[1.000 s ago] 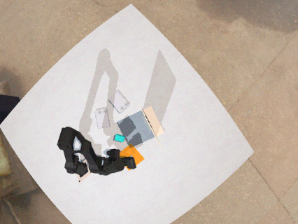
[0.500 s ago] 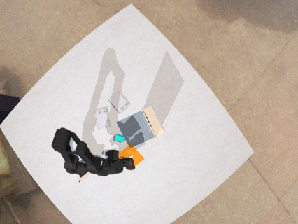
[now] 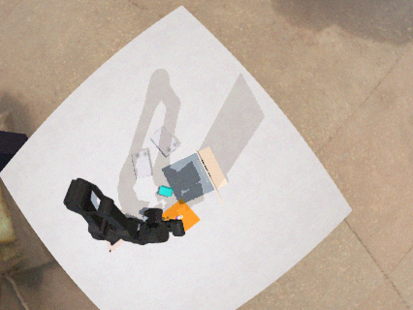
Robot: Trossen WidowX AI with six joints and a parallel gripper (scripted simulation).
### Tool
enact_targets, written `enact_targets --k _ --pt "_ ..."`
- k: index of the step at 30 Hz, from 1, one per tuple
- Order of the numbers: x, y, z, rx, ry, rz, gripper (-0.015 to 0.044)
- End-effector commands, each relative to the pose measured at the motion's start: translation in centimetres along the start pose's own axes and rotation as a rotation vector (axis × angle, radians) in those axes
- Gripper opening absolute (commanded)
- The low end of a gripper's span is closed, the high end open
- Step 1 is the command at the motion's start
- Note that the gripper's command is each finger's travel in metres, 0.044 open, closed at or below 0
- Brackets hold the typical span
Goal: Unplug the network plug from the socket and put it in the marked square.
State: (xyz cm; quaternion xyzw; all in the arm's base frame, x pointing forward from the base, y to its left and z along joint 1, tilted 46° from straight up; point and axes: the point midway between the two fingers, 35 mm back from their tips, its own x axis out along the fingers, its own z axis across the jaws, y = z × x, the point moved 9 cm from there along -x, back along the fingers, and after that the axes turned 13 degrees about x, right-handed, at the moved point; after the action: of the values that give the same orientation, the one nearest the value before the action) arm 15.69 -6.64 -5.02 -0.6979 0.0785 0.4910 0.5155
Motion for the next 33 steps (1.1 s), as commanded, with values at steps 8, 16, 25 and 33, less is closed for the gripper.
enact_targets --k 8,16,25,33 --pt "-0.7 0.0 -0.6 -0.004 -0.004 0.001 0.0156" --pt "-1.2 -0.1 -1.1 -0.004 -0.003 0.004 0.0156" --pt "-1.9 -0.1 -1.7 -0.004 -0.003 0.005 0.0156" --pt "-2.6 -0.2 -2.2 -0.004 -0.003 0.006 0.0156"
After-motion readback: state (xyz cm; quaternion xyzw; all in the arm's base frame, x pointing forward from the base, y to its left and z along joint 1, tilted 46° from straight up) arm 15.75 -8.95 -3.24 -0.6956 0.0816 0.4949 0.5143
